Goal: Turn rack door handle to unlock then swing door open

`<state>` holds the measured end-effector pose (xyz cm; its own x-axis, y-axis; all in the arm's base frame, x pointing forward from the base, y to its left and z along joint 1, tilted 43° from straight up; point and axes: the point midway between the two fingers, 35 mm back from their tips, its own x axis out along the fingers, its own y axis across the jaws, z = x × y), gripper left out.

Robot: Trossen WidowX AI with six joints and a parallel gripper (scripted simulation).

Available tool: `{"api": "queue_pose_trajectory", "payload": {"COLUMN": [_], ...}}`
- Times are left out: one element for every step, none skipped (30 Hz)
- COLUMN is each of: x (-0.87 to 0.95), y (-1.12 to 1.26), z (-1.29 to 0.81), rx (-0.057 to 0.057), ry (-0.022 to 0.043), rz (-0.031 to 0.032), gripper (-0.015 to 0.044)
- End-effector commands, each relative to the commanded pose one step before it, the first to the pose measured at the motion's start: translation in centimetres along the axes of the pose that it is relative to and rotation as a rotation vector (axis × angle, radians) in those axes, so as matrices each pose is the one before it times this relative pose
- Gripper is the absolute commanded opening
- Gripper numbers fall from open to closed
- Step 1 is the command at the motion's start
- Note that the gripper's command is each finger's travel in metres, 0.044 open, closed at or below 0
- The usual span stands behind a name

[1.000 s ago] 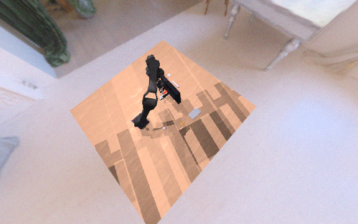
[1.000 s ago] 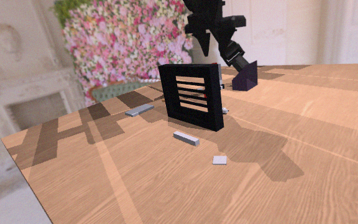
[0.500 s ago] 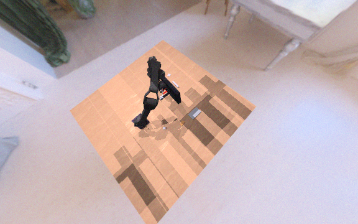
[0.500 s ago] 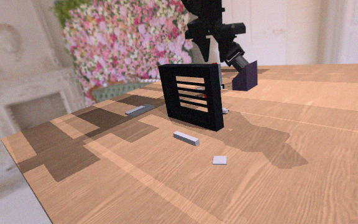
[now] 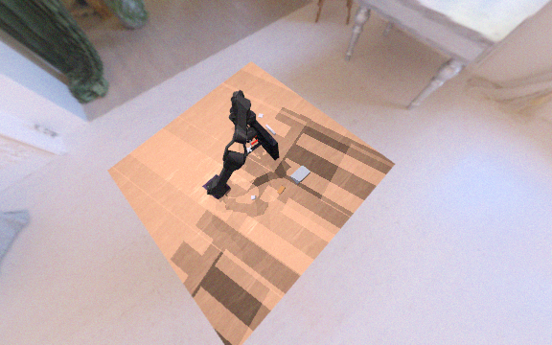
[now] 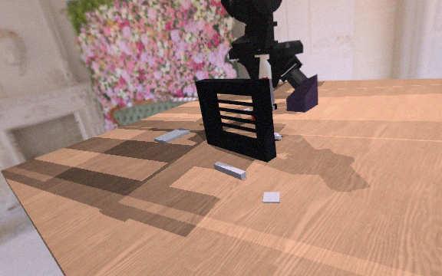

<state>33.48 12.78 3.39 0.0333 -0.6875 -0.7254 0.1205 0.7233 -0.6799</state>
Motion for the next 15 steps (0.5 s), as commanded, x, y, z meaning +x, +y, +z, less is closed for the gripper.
{"api": "queue_pose_trajectory", "payload": {"x": [0.676, 0.162, 0.162, 0.162, 0.163, 0.163, 0.163, 0.163, 0.163, 0.163, 0.163, 0.163, 0.133, 0.080, 0.027], "y": [-0.036, -0.005, -0.006, -0.006, -0.007, -0.008, -0.009, -0.009, -0.010, -0.010, -0.011, -0.011, -0.010, -0.006, -0.002], "z": [-0.086, -0.004, -0.005, -0.005, -0.005, -0.006, -0.006, -0.007, -0.007, -0.007, -0.008, -0.008, -0.007, -0.004, -0.002], "rx": [-0.0037, -0.0002, -0.0002, -0.0002, -0.0002, -0.0002, -0.0001, -0.0001, -0.0001, -0.0001, -0.0001, -0.0001, -0.0001, -0.0001, 0.0000], "ry": [0.01020, 0.00182, 0.00182, 0.00181, 0.00179, 0.00178, 0.00176, 0.00176, 0.00175, 0.00174, 0.00174, 0.00173, 0.00141, 0.00085, 0.00028], "rz": [0.00657, 0.00080, 0.00080, 0.00080, 0.00078, 0.00078, 0.00076, 0.00077, 0.00076, 0.00076, 0.00076, 0.00076, 0.00063, 0.00038, 0.00013], "gripper": [0.0289, 0.0289, 0.0289, 0.0289, 0.0289, 0.0289, 0.0289, 0.0289, 0.0289, 0.0289, 0.0289, 0.0289, 0.0289, 0.0289, 0.0289]}}
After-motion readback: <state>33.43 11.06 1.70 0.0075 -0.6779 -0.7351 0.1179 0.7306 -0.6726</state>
